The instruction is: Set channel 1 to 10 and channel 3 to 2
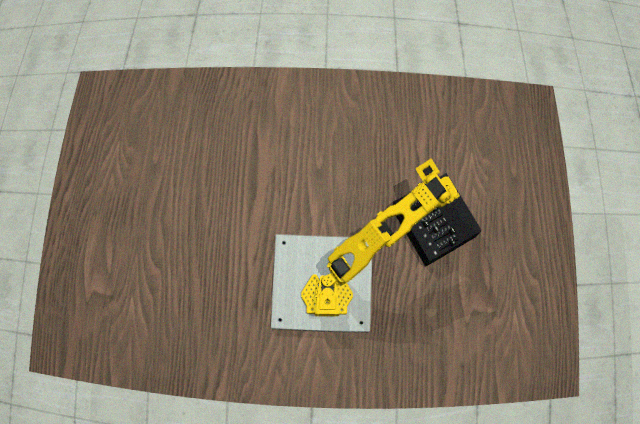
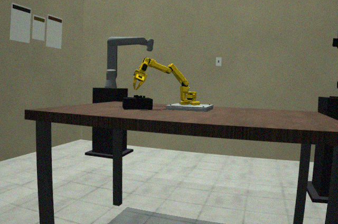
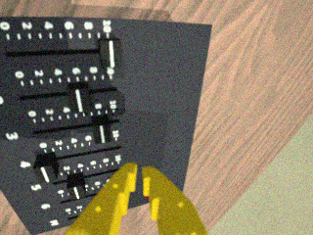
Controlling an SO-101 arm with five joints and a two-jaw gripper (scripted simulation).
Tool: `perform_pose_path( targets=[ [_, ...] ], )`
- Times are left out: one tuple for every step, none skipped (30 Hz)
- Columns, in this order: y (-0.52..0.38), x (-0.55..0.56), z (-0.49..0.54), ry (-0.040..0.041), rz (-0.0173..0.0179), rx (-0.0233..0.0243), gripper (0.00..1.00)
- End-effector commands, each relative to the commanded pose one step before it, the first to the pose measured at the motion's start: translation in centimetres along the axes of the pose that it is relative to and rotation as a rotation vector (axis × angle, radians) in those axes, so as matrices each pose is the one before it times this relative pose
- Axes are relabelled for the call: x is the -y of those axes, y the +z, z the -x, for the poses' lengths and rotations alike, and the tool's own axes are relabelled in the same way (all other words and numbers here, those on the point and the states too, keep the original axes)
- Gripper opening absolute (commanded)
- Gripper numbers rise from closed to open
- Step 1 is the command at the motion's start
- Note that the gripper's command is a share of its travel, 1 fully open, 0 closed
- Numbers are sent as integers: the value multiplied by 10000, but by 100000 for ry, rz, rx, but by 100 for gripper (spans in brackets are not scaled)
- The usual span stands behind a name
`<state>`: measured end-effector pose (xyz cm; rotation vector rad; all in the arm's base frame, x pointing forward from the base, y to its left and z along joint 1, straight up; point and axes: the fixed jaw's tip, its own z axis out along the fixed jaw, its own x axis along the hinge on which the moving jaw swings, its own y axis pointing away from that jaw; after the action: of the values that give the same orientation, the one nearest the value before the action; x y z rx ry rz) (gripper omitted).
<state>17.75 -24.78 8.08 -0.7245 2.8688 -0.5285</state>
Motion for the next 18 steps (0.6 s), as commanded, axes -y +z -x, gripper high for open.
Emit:
perform_pose_path(
  targets=[
    [3106, -2290, -2684, -111, 2477, -459, 0],
    [1, -1, -1, 0, 1, 0, 0],
    [-1, 1, 1, 0, -1, 0, 0],
    [1, -1, -1, 0, 1, 0, 0],
    [-1, 1, 1, 0, -1, 0, 0],
    [1, -1, -1, 0, 1, 0, 0],
    [-1, 1, 1, 0, -1, 0, 0],
    [1, -1, -1, 0, 1, 0, 0],
    [-1, 1, 1, 0, -1, 0, 0],
    [0, 0, 0, 0, 0, 0, 0],
    [0, 0, 0, 0, 0, 0, 0],
    [13, 19, 1, 1, -11, 1, 0],
    [73, 123, 10, 3, -72, 8, 0],
    [172, 285, 20, 8, -167, 18, 0],
    [282, 473, 35, 13, -277, 30, 0],
    [390, 648, 47, 18, -380, 41, 0],
    [475, 791, 58, 22, -465, 51, 0],
    [533, 879, 63, 25, -519, 56, 0]
  ],
)
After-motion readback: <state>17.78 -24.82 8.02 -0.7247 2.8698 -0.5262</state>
